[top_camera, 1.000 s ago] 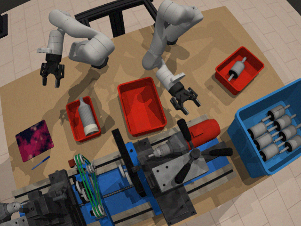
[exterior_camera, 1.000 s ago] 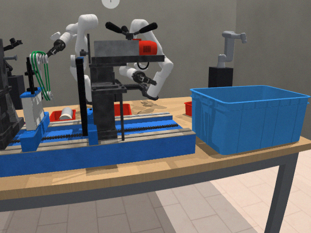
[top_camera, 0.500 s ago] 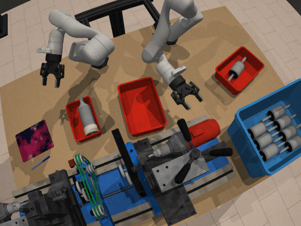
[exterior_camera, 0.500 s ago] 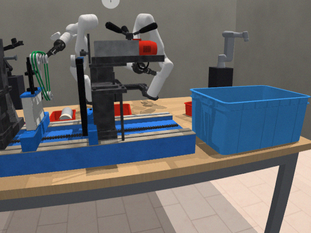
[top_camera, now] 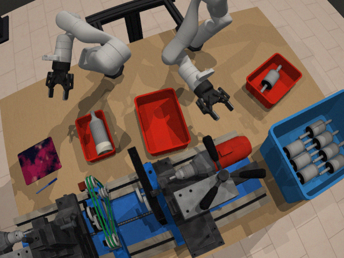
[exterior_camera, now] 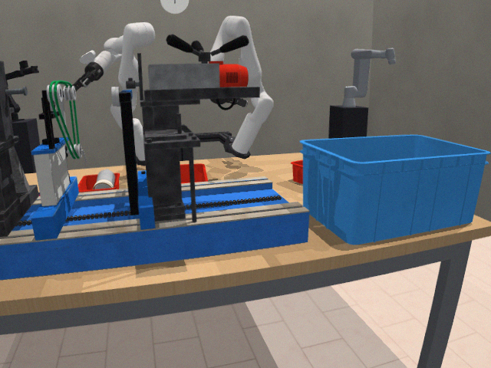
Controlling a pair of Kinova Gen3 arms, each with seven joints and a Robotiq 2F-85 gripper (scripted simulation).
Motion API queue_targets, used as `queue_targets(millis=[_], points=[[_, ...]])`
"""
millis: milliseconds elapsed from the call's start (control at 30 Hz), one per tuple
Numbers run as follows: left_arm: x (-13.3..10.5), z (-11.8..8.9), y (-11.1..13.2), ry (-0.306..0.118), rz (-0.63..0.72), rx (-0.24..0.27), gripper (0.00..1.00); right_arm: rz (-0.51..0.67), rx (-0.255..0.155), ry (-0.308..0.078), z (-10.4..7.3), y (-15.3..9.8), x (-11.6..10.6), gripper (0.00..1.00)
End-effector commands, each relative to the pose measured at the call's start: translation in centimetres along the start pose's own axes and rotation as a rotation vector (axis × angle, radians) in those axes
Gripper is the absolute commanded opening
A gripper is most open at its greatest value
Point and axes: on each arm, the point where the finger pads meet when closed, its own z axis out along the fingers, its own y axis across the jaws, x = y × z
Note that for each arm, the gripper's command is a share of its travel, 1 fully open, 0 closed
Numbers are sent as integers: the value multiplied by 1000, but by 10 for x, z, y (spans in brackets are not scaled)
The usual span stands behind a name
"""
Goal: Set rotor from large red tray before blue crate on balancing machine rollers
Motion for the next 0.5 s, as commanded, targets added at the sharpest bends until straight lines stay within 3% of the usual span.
queue_targets(millis=[0,233,467], points=[[5,-1,2,1,-1,0,1000,0,0,0,0,0,0,1000],[6,-1,1,-1,-5,3,1000,0,0,0,0,0,0,1000],[11,-3,-12,-21,-35,40,1000,0,0,0,0,0,0,1000]])
